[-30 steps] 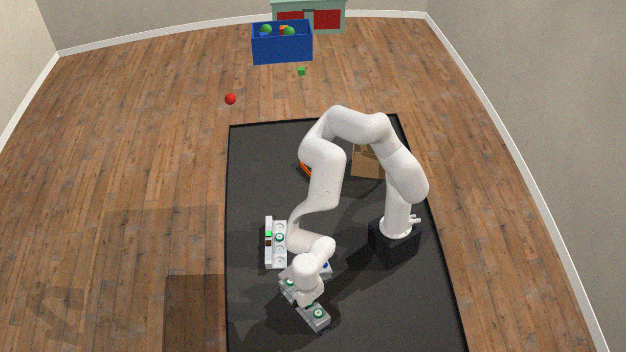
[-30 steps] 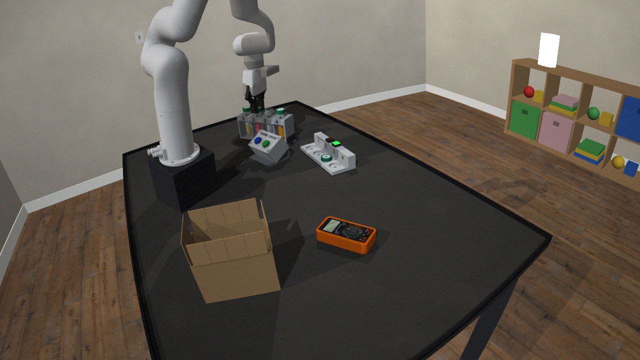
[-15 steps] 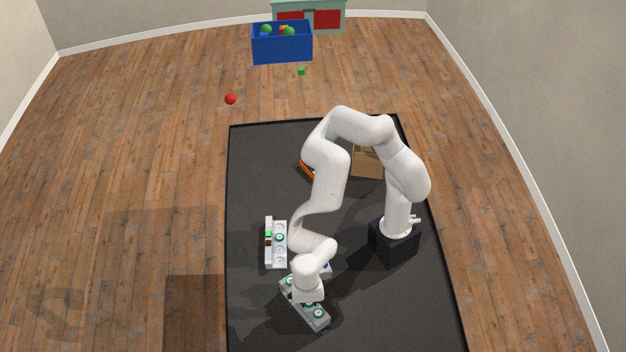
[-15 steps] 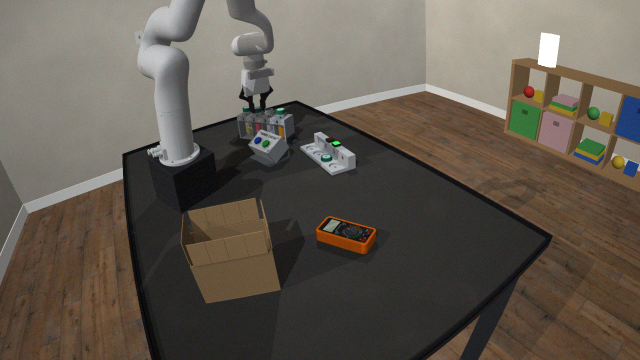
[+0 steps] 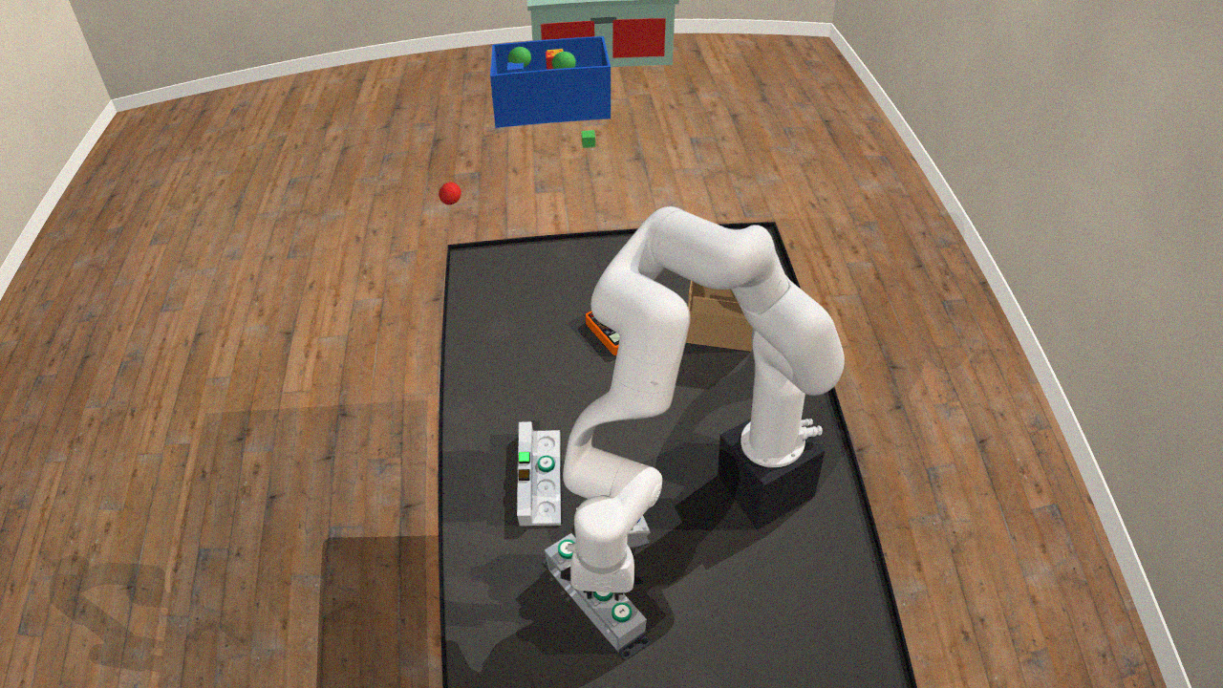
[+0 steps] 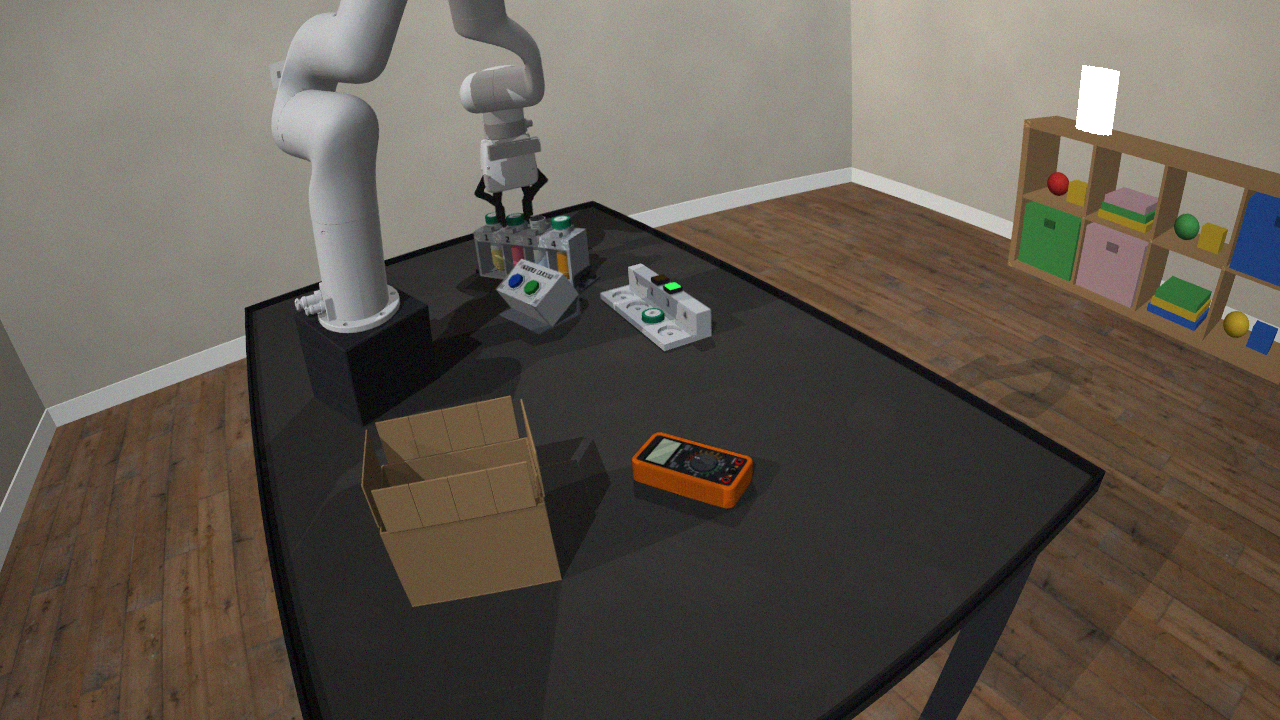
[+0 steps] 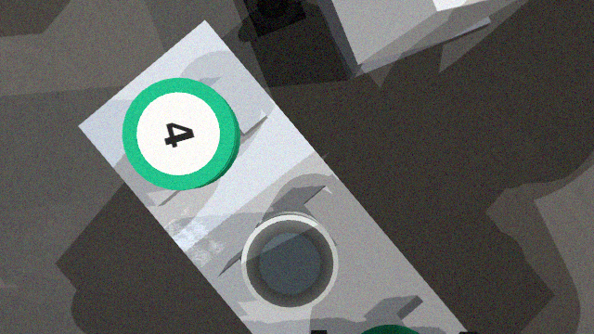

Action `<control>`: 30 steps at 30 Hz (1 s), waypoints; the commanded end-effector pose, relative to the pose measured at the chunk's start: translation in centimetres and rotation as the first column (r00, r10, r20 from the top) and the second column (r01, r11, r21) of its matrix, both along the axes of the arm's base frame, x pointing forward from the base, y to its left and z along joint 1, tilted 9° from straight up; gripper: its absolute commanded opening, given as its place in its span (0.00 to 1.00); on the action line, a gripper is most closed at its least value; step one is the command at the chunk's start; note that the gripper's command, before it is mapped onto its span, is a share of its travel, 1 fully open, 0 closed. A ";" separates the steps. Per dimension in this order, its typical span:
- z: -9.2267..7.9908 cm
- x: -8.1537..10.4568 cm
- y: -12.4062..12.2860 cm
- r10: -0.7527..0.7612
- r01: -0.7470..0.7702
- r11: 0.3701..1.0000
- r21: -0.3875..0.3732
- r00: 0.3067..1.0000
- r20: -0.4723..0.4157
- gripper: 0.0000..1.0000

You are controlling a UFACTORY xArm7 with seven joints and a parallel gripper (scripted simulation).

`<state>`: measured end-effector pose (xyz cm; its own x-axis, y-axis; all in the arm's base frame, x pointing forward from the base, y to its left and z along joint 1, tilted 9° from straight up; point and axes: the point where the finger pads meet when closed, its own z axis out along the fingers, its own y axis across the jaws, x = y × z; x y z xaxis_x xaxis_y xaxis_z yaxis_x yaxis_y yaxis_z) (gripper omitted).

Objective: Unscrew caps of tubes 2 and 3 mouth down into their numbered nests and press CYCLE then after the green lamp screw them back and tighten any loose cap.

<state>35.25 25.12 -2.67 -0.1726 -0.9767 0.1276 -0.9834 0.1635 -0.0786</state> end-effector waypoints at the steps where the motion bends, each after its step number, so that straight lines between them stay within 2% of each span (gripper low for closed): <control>1: 0.2 0.1 0.2 0.000 0.000 1.000 0.003 1.000 0.004 0.46; 4: 0.2 0.1 0.2 0.000 0.000 1.000 0.003 1.000 0.004 0.46; 21: 4.6 -0.1 0.8 0.000 0.000 1.000 0.003 1.000 0.005 0.46; 24: 4.7 -0.1 0.8 0.000 0.000 1.000 0.003 1.000 0.005 0.46; 27: 5.1 0.5 -1.6 0.245 -0.245 0.969 -0.008 0.969 -0.031 0.46; 29: 5.1 0.5 -1.6 0.245 -0.245 0.969 -0.008 0.969 -0.031 0.46; 30: 5.2 0.7 -2.4 0.324 -0.324 0.946 -0.010 0.945 -0.043 0.46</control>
<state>35.28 24.48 1.97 -0.0505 -0.9877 0.1481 -0.9965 0.0400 -0.0734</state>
